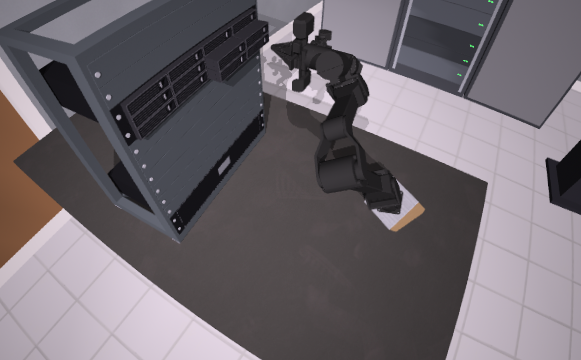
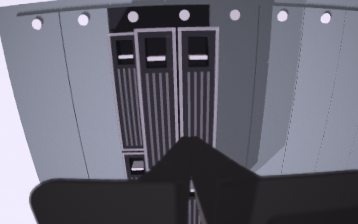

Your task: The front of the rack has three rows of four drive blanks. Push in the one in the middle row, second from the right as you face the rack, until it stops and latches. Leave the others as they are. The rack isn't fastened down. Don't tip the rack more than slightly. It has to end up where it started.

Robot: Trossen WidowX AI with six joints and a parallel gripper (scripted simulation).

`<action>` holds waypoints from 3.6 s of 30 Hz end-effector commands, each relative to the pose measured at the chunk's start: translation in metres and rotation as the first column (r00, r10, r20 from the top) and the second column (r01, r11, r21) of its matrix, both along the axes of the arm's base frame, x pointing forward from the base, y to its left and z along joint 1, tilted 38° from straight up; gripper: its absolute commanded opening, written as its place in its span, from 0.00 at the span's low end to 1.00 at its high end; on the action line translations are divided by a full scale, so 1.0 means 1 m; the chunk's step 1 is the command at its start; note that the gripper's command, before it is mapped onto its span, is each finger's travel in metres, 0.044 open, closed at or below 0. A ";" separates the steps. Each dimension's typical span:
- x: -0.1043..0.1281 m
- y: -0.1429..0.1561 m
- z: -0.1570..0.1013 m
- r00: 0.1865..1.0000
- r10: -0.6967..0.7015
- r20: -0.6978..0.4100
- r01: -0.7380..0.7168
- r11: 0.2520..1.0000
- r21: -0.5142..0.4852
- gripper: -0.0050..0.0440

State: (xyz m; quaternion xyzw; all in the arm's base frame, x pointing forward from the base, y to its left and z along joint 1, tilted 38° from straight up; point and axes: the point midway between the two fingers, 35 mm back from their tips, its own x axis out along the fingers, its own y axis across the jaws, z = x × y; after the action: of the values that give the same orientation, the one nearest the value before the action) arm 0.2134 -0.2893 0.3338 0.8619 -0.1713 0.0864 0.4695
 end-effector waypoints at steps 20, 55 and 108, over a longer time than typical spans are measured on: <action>-0.009 0.059 0.059 1.000 -0.001 0.007 0.002 1.000 -0.021 0.00; 0.024 0.069 0.086 1.000 -0.001 0.007 0.002 1.000 -0.021 0.00; 0.042 0.067 0.093 1.000 -0.001 0.007 0.002 1.000 -0.021 0.00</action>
State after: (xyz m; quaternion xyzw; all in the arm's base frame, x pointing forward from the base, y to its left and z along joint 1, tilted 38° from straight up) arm 0.2476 -0.2202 0.4186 0.8593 -0.1717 0.0859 0.4741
